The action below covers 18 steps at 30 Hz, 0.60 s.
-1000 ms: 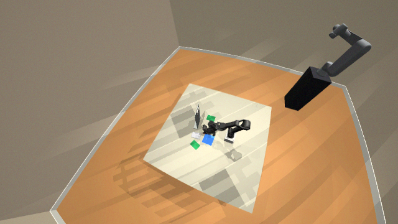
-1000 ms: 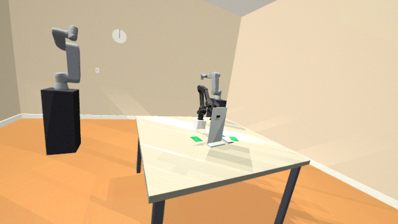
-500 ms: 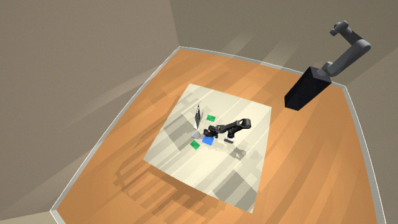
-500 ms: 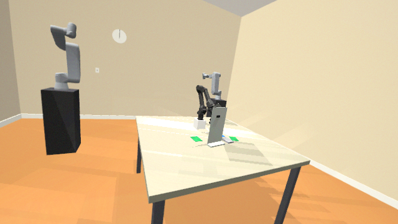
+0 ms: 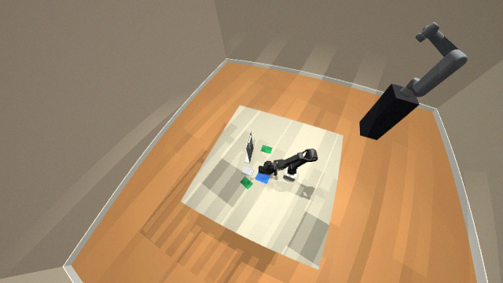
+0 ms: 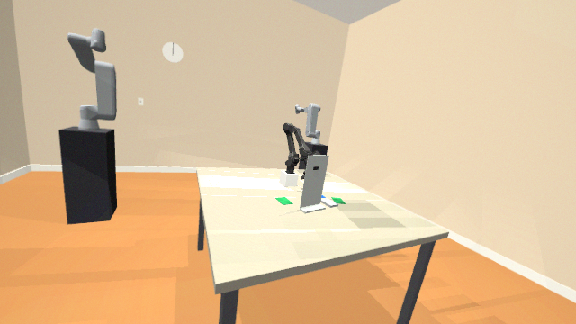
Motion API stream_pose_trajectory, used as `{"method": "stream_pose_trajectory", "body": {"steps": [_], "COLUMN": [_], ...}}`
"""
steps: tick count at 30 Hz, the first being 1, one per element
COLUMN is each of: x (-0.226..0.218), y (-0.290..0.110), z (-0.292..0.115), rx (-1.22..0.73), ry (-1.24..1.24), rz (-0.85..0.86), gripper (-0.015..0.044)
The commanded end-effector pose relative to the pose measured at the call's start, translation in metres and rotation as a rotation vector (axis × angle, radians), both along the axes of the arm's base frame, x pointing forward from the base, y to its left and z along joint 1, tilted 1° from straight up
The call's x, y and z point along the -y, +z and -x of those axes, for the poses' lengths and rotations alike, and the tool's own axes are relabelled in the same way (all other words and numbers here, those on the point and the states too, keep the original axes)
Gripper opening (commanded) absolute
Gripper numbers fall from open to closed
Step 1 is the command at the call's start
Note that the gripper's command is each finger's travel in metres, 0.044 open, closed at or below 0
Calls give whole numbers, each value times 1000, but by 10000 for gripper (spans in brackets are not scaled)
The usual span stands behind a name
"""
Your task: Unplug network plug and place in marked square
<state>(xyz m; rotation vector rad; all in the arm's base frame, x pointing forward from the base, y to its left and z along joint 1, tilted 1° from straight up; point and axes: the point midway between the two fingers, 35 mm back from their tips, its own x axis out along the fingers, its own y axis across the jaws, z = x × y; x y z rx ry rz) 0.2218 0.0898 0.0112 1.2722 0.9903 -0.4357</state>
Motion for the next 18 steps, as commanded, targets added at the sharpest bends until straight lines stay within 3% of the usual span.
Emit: {"method": "stream_pose_trajectory", "body": {"steps": [1,18], "x": [0,-1], "y": [-4,-16], "z": [0,-2], "rx": [-2,-2], "ry": [3,3], "rz": [8,7], "gripper": [0,0]}}
